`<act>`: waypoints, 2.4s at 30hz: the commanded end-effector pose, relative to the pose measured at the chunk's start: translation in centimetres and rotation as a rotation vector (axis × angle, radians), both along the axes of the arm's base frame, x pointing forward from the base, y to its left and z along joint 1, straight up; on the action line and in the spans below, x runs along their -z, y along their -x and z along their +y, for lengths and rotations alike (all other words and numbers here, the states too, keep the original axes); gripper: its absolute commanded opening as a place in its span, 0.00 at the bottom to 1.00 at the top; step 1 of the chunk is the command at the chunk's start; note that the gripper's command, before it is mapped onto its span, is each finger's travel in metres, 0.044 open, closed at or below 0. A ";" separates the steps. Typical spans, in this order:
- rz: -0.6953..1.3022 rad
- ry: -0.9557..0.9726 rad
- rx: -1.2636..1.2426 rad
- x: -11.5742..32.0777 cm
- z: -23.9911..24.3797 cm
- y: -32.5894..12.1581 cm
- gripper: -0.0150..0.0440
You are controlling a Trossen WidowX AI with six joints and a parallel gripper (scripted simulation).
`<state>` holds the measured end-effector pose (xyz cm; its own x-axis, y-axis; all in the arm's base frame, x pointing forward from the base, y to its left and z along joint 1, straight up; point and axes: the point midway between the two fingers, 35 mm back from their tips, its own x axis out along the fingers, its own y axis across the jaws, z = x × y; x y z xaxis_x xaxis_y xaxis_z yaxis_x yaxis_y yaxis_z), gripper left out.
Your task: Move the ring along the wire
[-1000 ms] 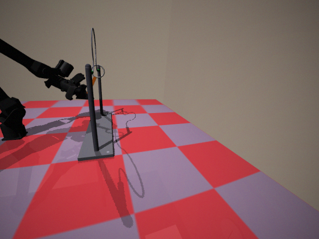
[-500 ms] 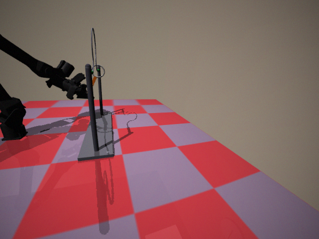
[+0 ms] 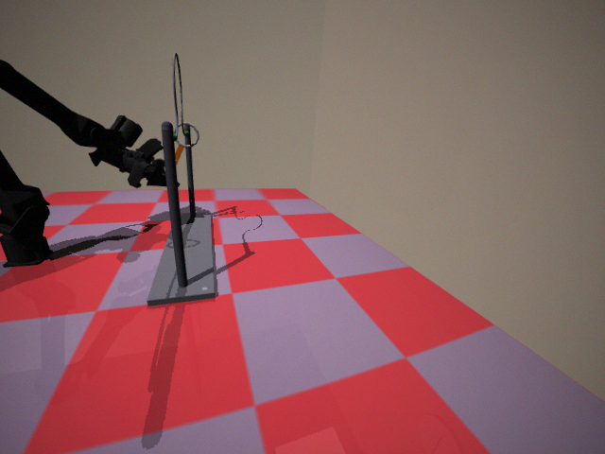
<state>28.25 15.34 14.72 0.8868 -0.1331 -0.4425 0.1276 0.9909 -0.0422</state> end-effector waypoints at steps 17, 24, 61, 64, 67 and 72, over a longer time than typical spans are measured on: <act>-0.007 -0.005 0.005 1.9 0.3 -0.1 0.00; -0.007 -0.005 0.005 1.9 0.3 -0.1 0.00; -0.003 -0.006 0.005 -0.3 1.0 4.4 0.53; -0.003 -0.006 0.005 -0.3 1.0 4.4 0.53; -0.003 -0.006 0.005 -0.3 1.0 4.4 0.53; -0.003 -0.006 0.005 -0.3 1.0 4.4 0.53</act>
